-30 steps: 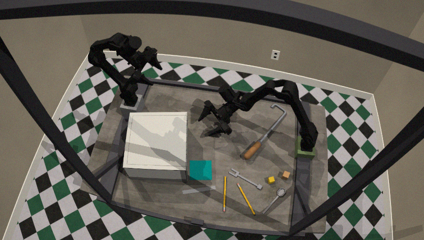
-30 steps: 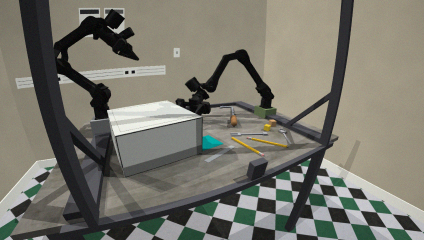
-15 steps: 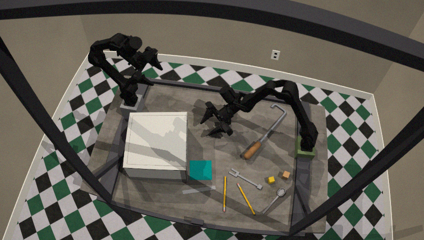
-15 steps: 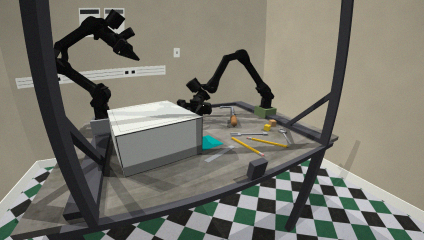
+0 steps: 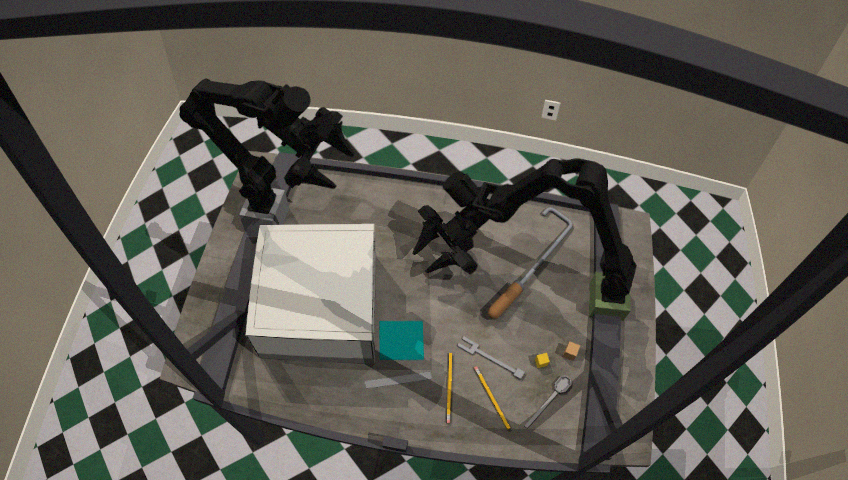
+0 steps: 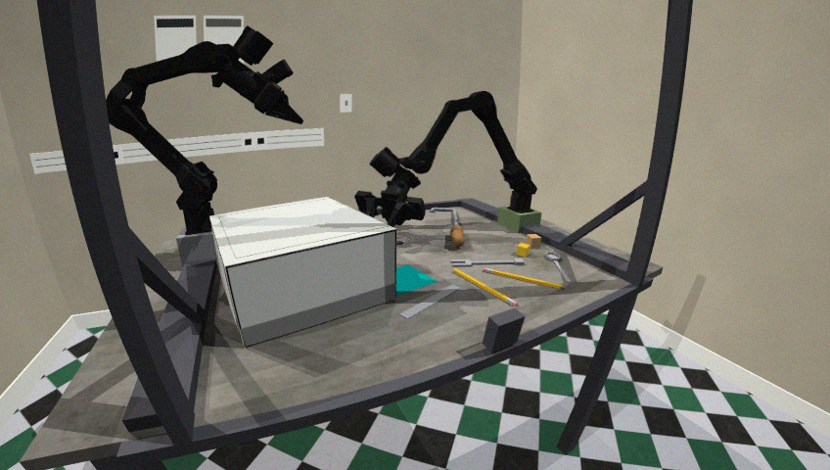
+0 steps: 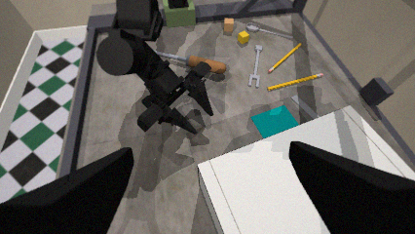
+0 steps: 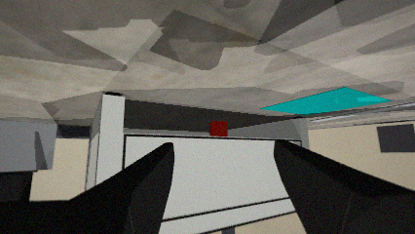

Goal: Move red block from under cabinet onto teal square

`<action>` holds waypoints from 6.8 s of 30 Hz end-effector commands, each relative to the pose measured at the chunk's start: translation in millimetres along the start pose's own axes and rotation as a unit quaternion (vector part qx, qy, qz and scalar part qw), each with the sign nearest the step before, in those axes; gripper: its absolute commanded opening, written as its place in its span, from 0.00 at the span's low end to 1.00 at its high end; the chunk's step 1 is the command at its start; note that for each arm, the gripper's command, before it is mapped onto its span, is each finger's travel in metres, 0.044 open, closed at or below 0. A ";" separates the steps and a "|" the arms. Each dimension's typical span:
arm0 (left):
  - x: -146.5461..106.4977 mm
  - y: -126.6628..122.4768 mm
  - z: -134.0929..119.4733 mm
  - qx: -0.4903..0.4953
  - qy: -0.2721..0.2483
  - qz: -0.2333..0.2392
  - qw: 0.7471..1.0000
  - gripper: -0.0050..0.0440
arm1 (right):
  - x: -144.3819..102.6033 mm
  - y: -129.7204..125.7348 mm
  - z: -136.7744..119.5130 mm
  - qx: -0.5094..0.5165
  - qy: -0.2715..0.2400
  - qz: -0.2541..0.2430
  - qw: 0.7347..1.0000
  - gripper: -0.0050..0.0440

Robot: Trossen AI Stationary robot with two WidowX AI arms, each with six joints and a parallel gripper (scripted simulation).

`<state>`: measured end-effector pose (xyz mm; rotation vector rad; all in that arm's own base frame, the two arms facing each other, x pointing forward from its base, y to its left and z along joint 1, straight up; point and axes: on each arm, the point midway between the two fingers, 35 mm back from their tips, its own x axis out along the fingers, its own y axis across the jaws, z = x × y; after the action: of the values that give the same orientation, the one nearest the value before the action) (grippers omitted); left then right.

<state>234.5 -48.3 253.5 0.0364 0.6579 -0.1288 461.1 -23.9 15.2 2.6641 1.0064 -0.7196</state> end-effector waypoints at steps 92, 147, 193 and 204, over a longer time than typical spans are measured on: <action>139.8 -11.7 30.8 0.017 -0.112 -0.022 0.993 1.00 | -60.8 -172.9 62.9 -0.120 -0.481 -0.069 0.866 0.42; 189.4 26.1 9.4 -0.014 -0.105 0.027 0.994 1.00 | -94.6 -188.6 83.5 -0.529 -0.385 -0.298 0.695 0.34; 187.3 25.1 12.7 -0.012 -0.110 0.025 0.994 1.00 | -119.7 -160.0 100.3 -0.807 -0.182 -0.456 0.329 0.34; 187.3 25.1 12.7 -0.012 -0.110 0.025 0.994 1.00 | -121.5 -153.5 101.4 -0.831 -0.144 -0.469 0.262 0.34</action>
<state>389.4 -44.2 138.5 0.0191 0.4712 -0.0777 233.4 -14.1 -16.6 -0.0450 1.5788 0.0218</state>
